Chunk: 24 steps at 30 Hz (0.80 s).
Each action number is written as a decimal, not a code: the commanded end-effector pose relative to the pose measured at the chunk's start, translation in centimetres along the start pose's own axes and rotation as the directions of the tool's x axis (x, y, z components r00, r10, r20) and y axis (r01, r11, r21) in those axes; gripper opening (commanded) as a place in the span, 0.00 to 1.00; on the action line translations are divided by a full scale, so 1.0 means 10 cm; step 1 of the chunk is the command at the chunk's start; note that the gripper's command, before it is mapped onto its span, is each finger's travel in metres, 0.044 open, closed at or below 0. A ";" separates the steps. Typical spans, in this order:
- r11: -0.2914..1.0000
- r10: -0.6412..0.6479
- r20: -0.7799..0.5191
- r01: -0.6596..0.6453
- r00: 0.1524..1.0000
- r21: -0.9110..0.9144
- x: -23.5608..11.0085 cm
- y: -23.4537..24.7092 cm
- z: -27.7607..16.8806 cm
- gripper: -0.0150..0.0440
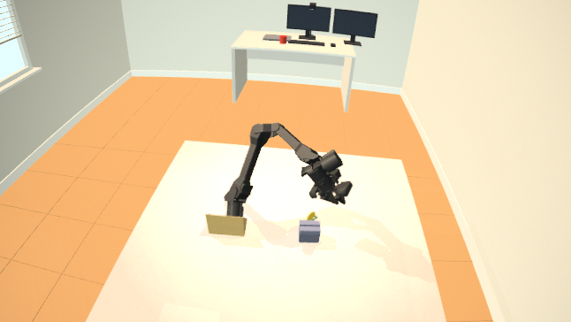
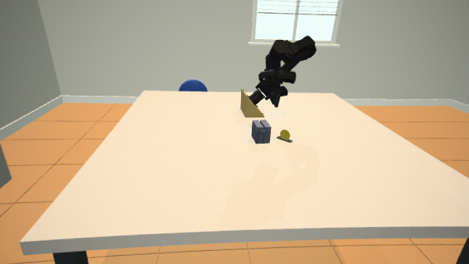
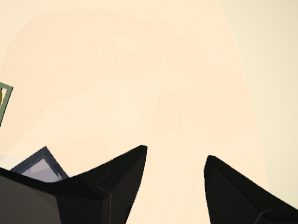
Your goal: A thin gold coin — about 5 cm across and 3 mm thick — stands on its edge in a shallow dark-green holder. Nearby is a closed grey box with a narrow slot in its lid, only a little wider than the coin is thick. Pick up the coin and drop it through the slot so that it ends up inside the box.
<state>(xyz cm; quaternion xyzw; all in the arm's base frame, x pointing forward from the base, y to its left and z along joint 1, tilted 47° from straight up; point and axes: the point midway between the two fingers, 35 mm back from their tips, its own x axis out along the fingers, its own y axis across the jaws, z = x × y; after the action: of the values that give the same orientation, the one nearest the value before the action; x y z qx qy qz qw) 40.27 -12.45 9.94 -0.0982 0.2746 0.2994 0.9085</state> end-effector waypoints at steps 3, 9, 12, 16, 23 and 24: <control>0.912 0.393 -0.230 -0.347 0.890 0.218 0.08 0.93 0.04 0.53; 0.831 0.543 -0.290 -0.455 0.788 0.319 -0.04 1.31 0.12 0.53; 0.814 0.569 -0.299 -0.473 0.766 0.338 -0.06 1.37 0.15 0.53; 0.814 0.569 -0.299 -0.473 0.766 0.338 -0.06 1.37 0.15 0.53; 0.814 0.569 -0.299 -0.473 0.766 0.338 -0.02 1.39 0.20 0.53; 0.814 0.569 -0.299 -0.473 0.766 0.338 0.02 1.42 0.18 0.53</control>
<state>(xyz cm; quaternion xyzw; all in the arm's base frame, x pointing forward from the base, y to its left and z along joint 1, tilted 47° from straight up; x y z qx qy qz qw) 32.81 -1.07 11.32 0.0345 0.4933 0.4774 0.7264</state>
